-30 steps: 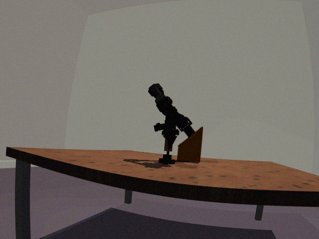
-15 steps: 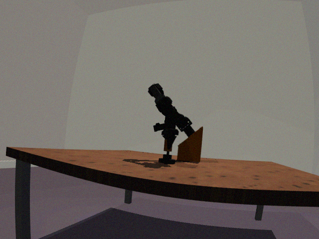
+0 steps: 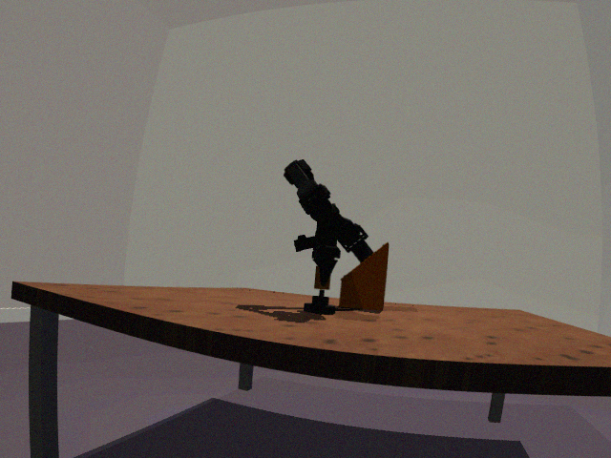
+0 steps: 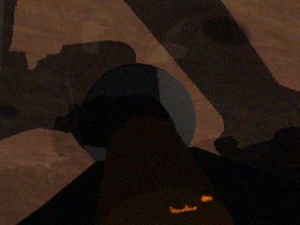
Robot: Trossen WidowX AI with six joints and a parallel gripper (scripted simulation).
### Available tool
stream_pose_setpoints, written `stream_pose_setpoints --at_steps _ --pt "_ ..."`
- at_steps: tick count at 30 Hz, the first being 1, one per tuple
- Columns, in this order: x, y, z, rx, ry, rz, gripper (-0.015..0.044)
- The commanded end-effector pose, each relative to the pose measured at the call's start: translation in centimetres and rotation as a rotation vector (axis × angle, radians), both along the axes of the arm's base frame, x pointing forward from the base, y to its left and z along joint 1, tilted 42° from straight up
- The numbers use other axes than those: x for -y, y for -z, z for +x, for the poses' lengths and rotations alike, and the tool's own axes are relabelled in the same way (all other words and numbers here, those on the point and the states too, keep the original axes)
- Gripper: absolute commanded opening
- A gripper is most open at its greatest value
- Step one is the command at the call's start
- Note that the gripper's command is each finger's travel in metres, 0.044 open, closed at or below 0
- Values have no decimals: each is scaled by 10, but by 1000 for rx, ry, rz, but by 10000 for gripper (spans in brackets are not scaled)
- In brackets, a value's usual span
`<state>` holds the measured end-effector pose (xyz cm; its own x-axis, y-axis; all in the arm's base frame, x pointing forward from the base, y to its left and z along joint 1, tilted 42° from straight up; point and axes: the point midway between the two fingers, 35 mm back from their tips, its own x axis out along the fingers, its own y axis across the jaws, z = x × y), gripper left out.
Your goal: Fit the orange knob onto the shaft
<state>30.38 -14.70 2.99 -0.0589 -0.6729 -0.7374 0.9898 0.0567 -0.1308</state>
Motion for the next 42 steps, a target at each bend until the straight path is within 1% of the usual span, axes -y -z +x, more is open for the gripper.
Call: stream_pose_setpoints --at_steps 1,42 --pt "-3 -1 -2 86 88 -8 0" --pt "3 1 4 93 96 -9 0"
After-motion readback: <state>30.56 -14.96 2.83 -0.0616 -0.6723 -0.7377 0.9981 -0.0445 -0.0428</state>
